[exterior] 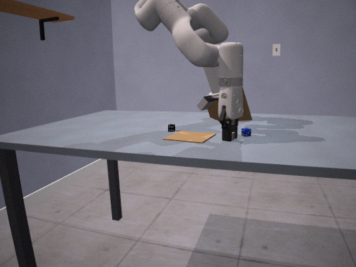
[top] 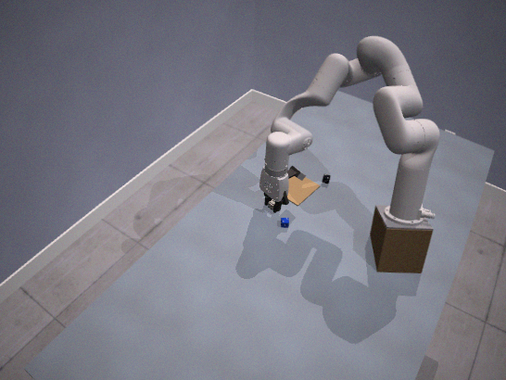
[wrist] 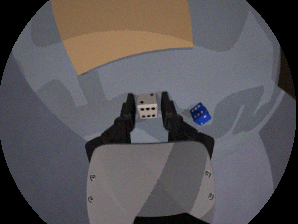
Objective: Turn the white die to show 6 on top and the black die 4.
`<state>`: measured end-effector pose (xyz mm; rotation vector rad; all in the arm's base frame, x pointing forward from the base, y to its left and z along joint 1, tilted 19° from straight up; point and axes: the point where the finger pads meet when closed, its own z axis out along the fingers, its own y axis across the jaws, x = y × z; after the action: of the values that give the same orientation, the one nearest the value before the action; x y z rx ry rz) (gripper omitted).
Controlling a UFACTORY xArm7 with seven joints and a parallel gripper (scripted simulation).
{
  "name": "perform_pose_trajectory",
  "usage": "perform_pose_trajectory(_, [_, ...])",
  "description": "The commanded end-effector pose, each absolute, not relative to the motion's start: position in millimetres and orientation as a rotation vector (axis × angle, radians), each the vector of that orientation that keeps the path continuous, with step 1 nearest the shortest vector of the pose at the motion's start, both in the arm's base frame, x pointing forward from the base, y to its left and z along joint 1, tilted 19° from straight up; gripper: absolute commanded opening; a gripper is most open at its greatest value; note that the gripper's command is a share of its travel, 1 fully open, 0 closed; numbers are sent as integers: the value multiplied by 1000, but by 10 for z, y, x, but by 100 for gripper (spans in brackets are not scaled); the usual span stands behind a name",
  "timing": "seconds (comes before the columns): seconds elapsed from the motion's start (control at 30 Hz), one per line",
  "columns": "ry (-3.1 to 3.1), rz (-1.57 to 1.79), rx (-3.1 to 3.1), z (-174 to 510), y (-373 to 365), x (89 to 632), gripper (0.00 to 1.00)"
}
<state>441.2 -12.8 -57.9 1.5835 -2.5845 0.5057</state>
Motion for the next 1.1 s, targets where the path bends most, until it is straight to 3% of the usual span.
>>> perform_pose_trajectory(0.0, [-2586, 508, 1587, -567, -117, 4424, 42])
perform_pose_trajectory(0.57, [-2586, 508, 1587, -567, -117, 4424, 42])
perform_pose_trajectory(0.6, [-2586, 508, 1587, -567, -117, 4424, 21])
perform_pose_trajectory(1.07, [-2586, 508, 1587, -567, -117, 4424, 21])
